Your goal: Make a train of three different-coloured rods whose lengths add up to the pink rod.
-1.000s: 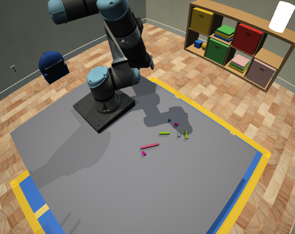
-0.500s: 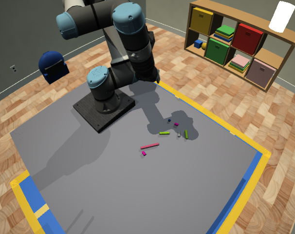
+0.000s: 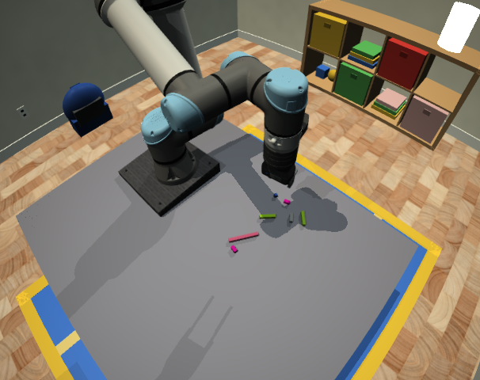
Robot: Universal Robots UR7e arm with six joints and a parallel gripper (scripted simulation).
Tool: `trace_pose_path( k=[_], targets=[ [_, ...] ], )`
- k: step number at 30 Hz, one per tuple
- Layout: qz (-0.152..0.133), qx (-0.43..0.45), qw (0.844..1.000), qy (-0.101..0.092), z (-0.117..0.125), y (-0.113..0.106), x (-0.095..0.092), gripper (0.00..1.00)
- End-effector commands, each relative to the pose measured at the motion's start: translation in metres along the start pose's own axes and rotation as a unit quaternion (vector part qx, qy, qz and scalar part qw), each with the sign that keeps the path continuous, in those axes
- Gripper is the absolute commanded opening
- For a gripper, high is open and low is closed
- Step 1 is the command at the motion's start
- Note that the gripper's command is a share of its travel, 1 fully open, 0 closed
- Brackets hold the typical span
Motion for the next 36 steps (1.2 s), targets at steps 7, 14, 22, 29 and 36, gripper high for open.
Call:
trace_pose_path(
  k=[7, 14, 22, 29, 36],
  targets=[
    [-0.042, 0.072, 0.996, -0.027, 0.034, 0.031, 0.066, 1.0],
    [-0.051, 0.091, 0.994, -0.037, 0.04, 0.041, 0.084, 1.0],
    [-0.052, 0.091, 0.994, -0.037, 0.041, 0.041, 0.084, 1.0],
    [-0.052, 0.091, 0.994, -0.037, 0.041, 0.041, 0.084, 1.0],
    [-0.052, 0.091, 0.994, -0.037, 0.041, 0.041, 0.084, 1.0]
  ],
)
Point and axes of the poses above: the point where the finger pads meet when closed, its own x axis out along the fingers, its own z axis across the jaws, y = z × x, the point moved 4 cm from there along -x, back along the fingers, and after that the axes turned 13 degrees about x, right-handed, at the moved point
